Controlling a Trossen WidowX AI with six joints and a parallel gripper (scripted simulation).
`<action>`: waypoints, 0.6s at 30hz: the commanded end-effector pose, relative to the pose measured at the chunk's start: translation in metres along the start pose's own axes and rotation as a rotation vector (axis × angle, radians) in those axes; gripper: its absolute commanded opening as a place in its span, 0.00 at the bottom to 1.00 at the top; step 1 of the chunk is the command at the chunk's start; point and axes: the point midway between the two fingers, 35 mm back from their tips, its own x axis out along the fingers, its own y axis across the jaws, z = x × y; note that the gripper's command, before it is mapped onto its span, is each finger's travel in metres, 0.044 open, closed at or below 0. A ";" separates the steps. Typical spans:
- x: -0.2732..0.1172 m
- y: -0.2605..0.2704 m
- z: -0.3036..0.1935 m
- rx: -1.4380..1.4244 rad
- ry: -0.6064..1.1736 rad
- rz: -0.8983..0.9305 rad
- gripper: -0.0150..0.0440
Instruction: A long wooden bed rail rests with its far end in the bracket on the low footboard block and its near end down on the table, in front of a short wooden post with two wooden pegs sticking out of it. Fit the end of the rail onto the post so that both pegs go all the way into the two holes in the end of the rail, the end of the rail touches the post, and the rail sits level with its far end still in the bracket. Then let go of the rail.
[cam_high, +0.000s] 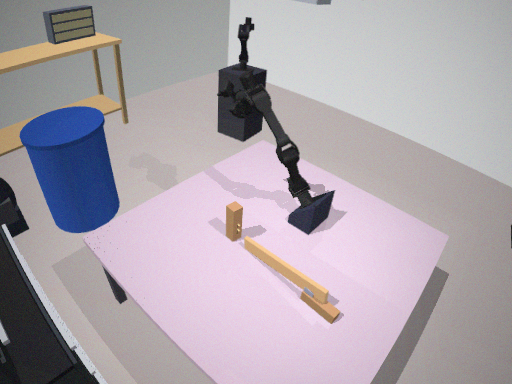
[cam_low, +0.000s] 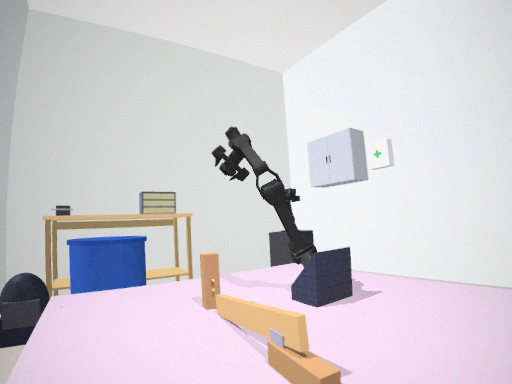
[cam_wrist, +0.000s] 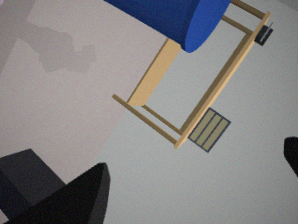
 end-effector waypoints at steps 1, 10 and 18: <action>0.015 0.021 -0.021 0.124 -0.054 0.006 1.00; 0.068 0.072 -0.041 0.412 -0.248 0.042 1.00; 0.120 0.103 -0.015 0.589 -0.435 0.112 1.00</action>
